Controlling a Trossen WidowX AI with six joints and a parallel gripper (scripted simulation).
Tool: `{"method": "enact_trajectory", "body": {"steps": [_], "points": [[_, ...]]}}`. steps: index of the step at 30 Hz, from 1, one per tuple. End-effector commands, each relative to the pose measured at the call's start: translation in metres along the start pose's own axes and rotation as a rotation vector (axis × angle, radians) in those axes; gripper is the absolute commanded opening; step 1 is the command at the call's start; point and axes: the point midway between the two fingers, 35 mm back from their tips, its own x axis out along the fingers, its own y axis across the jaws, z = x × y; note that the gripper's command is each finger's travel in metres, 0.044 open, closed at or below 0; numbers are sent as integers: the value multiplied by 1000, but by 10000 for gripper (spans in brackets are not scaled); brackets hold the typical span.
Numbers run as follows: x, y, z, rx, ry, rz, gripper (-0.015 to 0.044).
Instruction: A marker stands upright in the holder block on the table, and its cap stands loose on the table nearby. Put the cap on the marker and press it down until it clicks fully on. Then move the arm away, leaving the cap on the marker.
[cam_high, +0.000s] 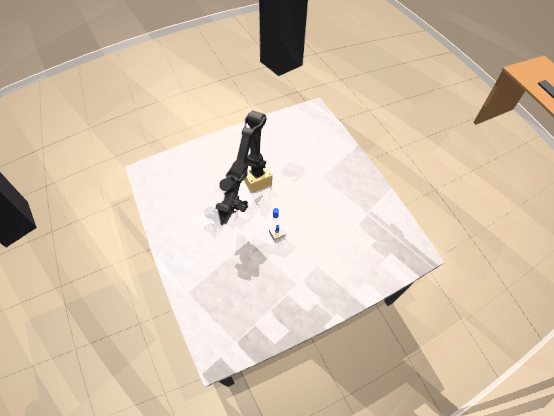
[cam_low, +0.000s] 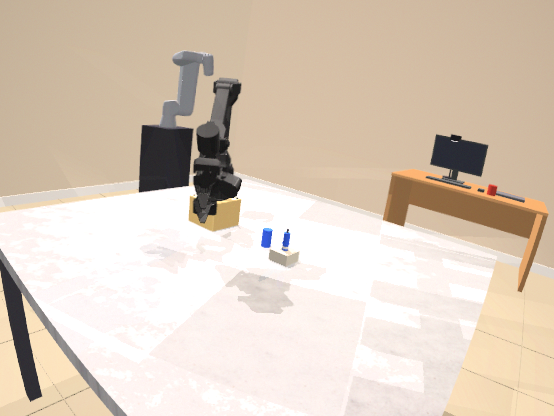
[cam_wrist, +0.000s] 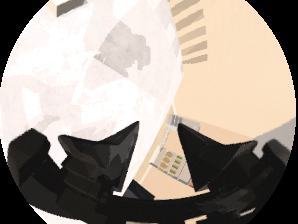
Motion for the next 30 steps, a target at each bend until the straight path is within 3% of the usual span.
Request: {"method": "enact_trajectory", "body": {"steps": [1, 9, 18, 26, 30], "points": [[-2, 24, 73, 286, -111, 262, 248], [-29, 54, 131, 503, -85, 534, 248], [-80, 87, 176, 675, 101, 790, 248], [-137, 110, 191, 767, 372, 907, 248], [-139, 110, 192, 769, 382, 908, 248]]}}
